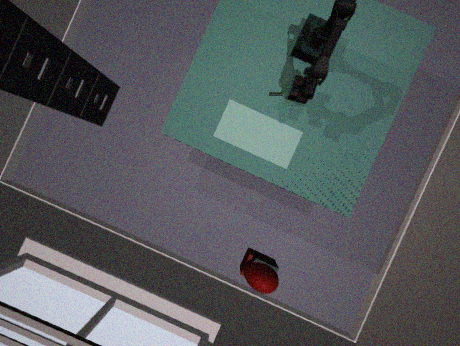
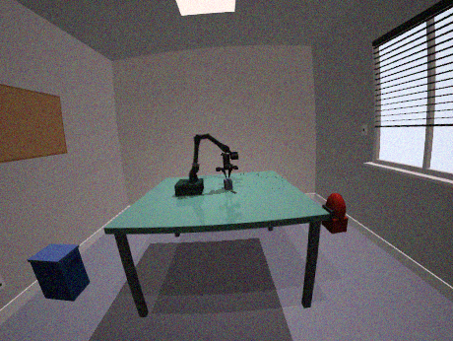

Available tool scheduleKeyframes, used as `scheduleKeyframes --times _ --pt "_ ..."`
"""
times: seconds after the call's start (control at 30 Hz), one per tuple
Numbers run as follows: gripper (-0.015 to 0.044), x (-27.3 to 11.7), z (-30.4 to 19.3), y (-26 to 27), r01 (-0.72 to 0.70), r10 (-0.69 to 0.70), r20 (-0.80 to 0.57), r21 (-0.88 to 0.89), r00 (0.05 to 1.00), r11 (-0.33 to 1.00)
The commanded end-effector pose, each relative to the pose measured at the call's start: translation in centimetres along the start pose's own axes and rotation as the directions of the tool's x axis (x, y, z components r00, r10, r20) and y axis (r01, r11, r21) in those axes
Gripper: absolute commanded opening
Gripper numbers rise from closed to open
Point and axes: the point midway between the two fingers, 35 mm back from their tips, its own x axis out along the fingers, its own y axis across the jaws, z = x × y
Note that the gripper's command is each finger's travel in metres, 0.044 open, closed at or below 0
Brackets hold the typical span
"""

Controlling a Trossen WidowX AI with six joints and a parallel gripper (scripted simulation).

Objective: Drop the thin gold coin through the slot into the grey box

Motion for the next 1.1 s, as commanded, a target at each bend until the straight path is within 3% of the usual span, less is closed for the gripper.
scheduleKeyframes --times 0.0,0.27,0.53,0.63,1.07 --pt "0.0161 0.0 0.0 0.0 0.000 0.000 0.000 0.000 1.000 1.000" --pt "0.0161 0.0 0.0 0.0 0.000 0.000 0.000 0.000 1.000 1.000" --pt "0.0371 -2.0 0.0 0.0 0.001 -0.001 0.000 0.000 1.000 1.000" --pt "0.0440 -5.2 0.0 -0.3 0.006 -0.006 0.000 0.000 1.000 1.000" --pt "0.0440 -6.2 0.0 -0.4 0.008 -0.008 0.000 0.000 1.000 1.000"
